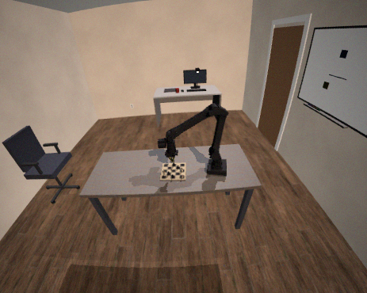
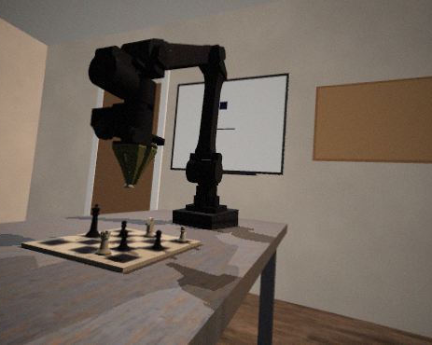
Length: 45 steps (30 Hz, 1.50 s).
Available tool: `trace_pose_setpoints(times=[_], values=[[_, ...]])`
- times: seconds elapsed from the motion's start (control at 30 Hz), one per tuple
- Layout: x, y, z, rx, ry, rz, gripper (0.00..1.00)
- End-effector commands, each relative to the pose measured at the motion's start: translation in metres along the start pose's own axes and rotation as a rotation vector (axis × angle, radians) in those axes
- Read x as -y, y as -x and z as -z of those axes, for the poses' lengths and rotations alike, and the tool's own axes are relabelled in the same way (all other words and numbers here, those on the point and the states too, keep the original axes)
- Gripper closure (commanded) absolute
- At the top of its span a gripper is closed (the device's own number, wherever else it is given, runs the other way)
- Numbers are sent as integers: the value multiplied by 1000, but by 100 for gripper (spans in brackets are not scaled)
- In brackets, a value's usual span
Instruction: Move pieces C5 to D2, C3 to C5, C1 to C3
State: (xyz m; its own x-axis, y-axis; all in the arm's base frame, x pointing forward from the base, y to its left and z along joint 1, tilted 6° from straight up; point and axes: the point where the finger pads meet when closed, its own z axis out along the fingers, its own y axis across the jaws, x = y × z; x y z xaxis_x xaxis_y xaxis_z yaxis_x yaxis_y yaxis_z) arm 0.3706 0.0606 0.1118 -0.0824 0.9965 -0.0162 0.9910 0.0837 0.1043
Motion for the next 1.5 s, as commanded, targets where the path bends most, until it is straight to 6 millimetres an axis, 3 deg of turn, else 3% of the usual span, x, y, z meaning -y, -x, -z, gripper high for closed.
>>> trace_pose_setpoints(times=[0.0, 0.07, 0.17, 0.43, 0.87, 1.0, 1.07, 1.13, 1.2, 1.47], values=[[-16, 1, 8, 0, 24, 18, 100], [-18, 1, 10, -1, 37, 17, 100], [-4, 2, -7, 2, 3, 17, 100], [-8, 1, -21, 1, 12, 18, 100], [-3, 3, -85, 2, 1, 14, 100], [-14, 0, -84, 0, 24, 19, 100], [-2, 2, -95, 1, 1, 19, 100], [-2, 2, -98, 1, 1, 18, 100], [-10, 2, -95, 0, 16, 17, 100], [-8, 2, -92, 1, 16, 17, 100]])
